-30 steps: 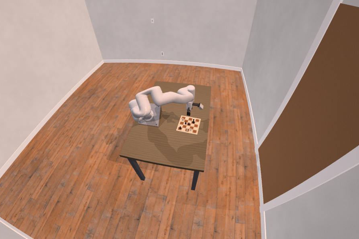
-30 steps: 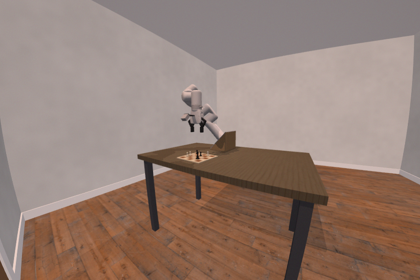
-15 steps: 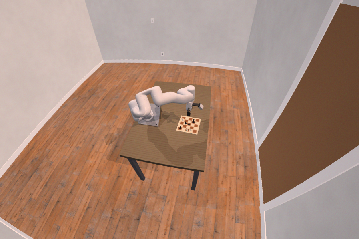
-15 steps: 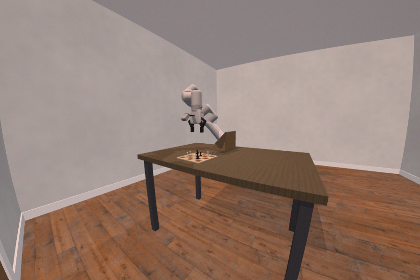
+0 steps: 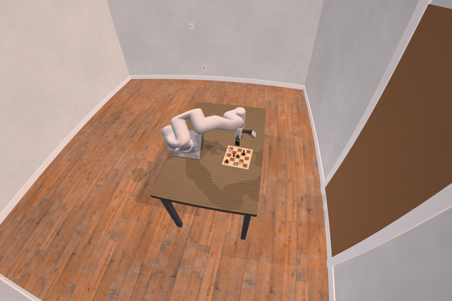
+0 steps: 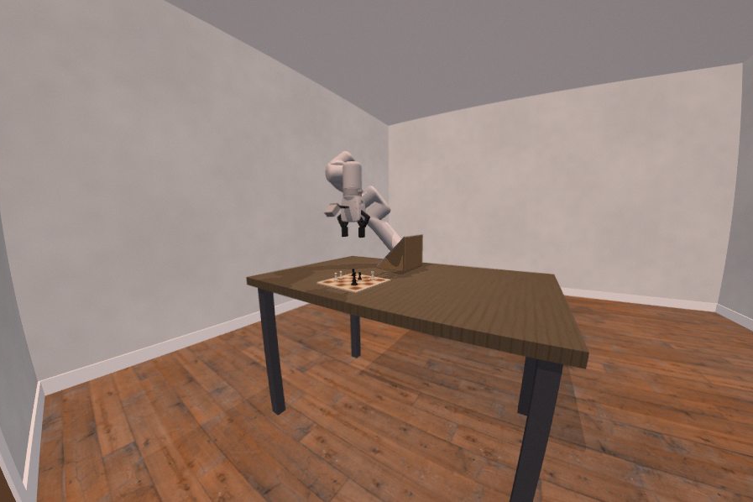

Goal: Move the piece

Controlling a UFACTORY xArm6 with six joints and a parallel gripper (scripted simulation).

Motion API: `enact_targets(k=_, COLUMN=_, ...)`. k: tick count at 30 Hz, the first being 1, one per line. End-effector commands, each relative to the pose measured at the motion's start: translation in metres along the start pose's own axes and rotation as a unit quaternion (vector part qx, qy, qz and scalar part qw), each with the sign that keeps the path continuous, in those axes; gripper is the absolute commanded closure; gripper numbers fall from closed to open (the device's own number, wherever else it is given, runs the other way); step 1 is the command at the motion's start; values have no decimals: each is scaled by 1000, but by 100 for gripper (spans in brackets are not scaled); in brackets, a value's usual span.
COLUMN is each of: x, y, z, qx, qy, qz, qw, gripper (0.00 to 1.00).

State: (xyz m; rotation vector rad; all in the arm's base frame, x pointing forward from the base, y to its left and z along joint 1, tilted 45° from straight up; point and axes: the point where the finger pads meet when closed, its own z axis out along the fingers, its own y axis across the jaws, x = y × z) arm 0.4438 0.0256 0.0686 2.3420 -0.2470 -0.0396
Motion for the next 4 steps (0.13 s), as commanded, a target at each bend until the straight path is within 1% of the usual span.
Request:
enact_targets(k=1, x=1, y=0, z=-2, qx=1, qy=2, qz=1, qw=1000, gripper=0)
enact_targets(k=4, x=1, y=0, z=-2, qx=1, qy=2, qz=1, qw=1000, gripper=0)
